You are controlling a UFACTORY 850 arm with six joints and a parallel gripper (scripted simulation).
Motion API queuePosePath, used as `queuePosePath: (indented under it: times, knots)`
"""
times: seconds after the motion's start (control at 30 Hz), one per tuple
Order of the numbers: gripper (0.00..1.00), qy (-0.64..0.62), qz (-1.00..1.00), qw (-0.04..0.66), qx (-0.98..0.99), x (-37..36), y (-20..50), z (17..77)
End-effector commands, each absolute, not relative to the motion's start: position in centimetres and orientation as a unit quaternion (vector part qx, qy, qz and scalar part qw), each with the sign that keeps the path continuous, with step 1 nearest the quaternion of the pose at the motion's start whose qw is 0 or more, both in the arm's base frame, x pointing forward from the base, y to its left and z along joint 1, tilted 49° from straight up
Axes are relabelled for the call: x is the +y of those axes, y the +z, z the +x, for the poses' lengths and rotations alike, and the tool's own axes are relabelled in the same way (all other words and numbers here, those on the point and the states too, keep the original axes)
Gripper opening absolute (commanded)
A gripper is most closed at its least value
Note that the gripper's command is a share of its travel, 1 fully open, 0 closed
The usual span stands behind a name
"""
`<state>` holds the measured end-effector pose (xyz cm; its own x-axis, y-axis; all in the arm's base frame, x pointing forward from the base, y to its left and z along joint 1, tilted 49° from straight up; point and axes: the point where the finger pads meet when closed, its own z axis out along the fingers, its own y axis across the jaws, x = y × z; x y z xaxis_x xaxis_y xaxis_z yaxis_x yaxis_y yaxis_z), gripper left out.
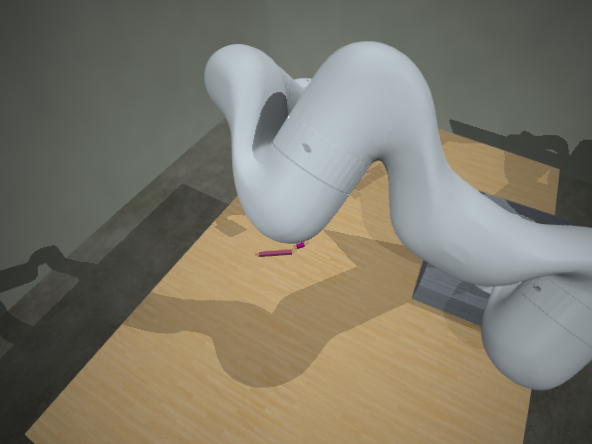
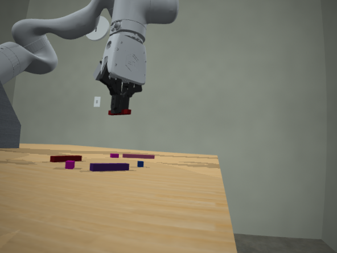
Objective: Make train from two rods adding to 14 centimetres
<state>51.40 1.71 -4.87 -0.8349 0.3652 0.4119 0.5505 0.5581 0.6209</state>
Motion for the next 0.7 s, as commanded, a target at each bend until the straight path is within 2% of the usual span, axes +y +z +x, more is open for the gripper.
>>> queuePosePath:
  times: [0.0,0.67]
  knots:
    - [0.04,-0.402,-0.191,0.079,-0.892,1.4,-5.1,51.2]
    - [0.04,-0.409,0.058,-0.033,-0.910,0.7,-6.0,50.0]
